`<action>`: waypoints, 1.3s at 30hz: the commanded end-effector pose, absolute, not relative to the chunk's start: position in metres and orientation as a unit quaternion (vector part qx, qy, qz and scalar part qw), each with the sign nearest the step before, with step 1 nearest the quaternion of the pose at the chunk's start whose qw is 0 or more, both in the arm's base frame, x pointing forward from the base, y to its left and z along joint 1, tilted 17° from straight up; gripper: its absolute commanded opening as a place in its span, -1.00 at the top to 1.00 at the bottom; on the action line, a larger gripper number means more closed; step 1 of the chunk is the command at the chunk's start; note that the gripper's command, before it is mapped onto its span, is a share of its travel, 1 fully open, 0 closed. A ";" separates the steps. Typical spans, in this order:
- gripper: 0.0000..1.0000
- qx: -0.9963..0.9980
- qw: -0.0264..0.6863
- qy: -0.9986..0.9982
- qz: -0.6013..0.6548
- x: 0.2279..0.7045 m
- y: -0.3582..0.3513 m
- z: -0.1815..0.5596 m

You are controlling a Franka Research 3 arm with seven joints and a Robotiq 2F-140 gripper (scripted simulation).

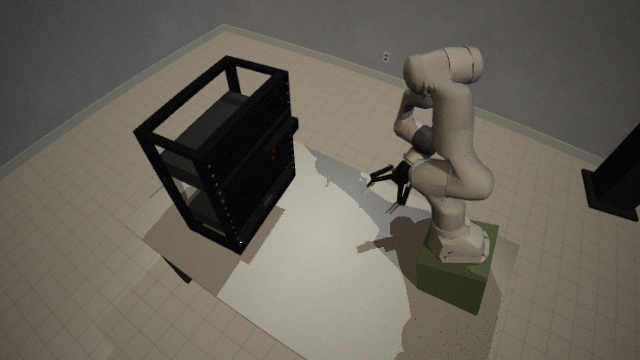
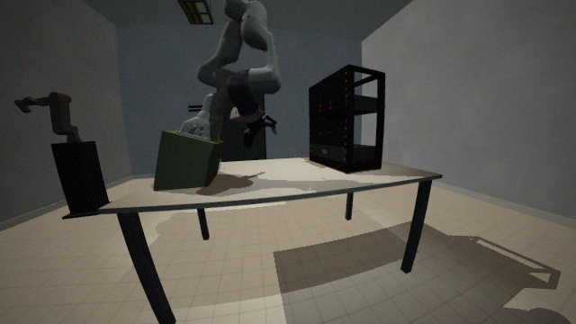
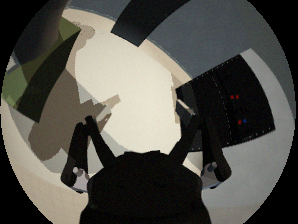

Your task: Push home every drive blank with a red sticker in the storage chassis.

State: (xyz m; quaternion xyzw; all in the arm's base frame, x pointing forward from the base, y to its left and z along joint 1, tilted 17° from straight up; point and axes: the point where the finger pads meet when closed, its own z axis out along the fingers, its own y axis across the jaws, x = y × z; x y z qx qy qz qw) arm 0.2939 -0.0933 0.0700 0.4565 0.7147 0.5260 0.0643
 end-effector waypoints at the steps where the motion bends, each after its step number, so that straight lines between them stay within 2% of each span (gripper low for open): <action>1: -1.00 0.417 0.125 0.720 0.540 0.310 -0.090 0.075; 7: -1.00 0.413 0.143 0.713 0.548 0.317 -0.089 0.078; 9: -1.00 0.408 0.179 0.698 0.561 0.332 -0.087 0.084; 14: -1.00 0.406 0.196 0.690 0.566 0.338 -0.086 0.087; 19: -1.00 0.401 0.247 0.666 0.579 0.358 -0.085 0.097; 24: -1.00 0.400 0.264 0.658 0.582 0.364 -0.085 0.101; 39: -1.00 0.402 0.379 0.591 0.588 0.406 -0.087 0.132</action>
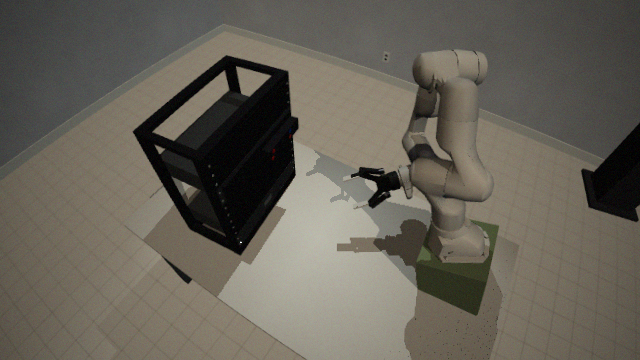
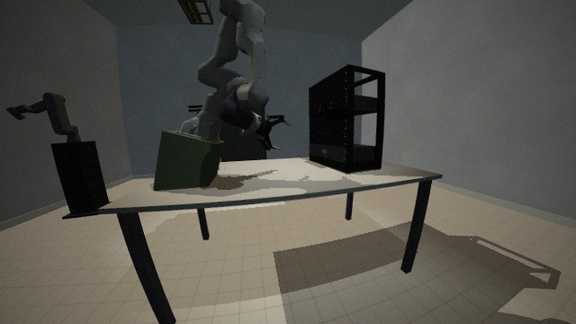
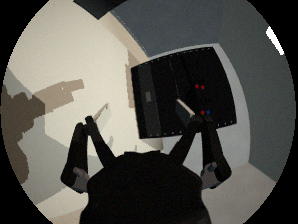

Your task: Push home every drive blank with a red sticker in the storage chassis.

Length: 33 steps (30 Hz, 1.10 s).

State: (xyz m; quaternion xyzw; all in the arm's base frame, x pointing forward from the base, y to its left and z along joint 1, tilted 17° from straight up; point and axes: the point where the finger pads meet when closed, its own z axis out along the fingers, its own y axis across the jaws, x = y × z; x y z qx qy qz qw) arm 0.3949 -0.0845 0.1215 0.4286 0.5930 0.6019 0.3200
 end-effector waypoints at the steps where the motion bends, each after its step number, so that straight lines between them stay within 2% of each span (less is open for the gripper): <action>1: -1.00 0.402 0.379 0.591 0.588 0.406 -0.087 0.132; 17: -1.00 0.424 0.499 0.502 0.566 0.447 -0.092 0.189; 33: -1.00 0.439 0.558 0.445 0.546 0.465 -0.089 0.252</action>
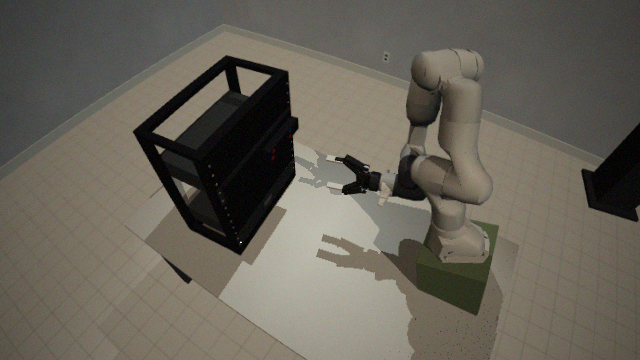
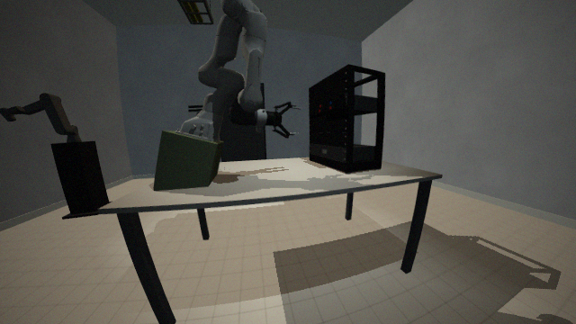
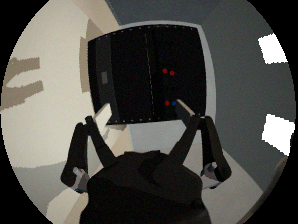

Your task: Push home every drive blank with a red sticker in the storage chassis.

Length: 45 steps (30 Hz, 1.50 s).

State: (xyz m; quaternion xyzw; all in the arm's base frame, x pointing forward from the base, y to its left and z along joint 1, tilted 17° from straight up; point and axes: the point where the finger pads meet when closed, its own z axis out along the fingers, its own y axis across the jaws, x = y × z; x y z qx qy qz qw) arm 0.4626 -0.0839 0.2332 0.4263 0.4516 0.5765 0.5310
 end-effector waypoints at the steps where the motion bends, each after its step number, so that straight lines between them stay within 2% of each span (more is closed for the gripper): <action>1: -1.00 0.439 0.560 0.442 0.546 0.465 -0.089 0.257; 16: -1.00 0.437 0.584 0.418 0.542 0.467 -0.085 0.304; 45: -1.00 0.432 0.594 0.407 0.543 0.465 -0.083 0.330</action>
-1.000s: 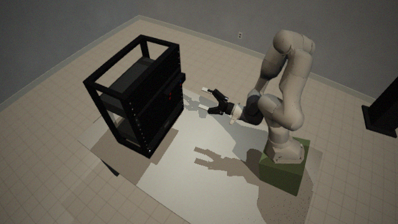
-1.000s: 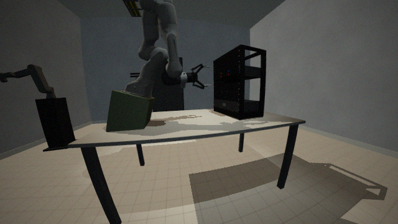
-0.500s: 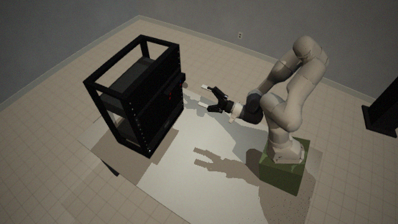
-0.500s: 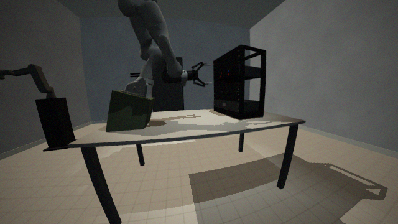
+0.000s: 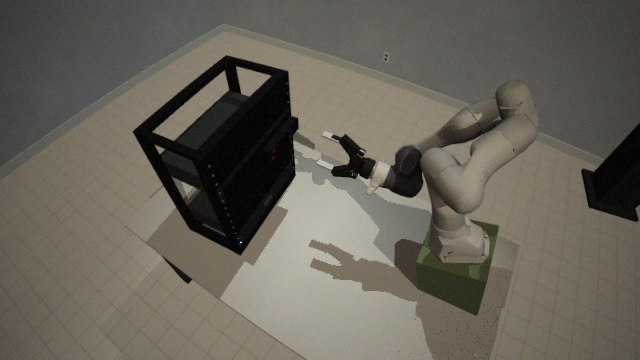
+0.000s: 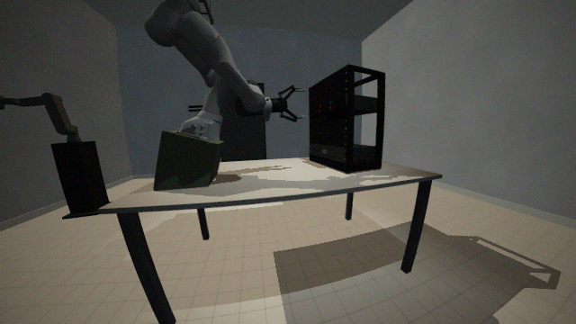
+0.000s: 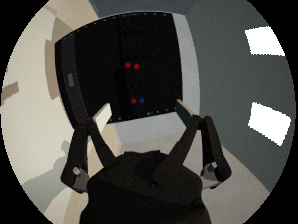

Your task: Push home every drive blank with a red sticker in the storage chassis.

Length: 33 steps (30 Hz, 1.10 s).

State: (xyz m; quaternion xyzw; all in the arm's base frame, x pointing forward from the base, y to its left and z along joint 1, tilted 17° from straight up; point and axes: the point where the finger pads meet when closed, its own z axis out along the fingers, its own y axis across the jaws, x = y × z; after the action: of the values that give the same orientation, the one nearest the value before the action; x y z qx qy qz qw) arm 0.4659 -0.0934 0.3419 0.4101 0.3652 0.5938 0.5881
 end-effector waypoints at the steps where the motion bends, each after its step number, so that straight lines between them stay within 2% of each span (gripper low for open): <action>1: -1.00 0.432 0.594 0.407 0.543 0.465 -0.082 0.331; 33: -1.00 0.431 0.596 0.405 0.543 0.465 -0.082 0.334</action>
State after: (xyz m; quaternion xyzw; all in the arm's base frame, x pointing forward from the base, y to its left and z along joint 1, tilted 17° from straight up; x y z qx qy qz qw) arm 0.4651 -0.0841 0.3357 0.4360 0.3941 0.5580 0.5858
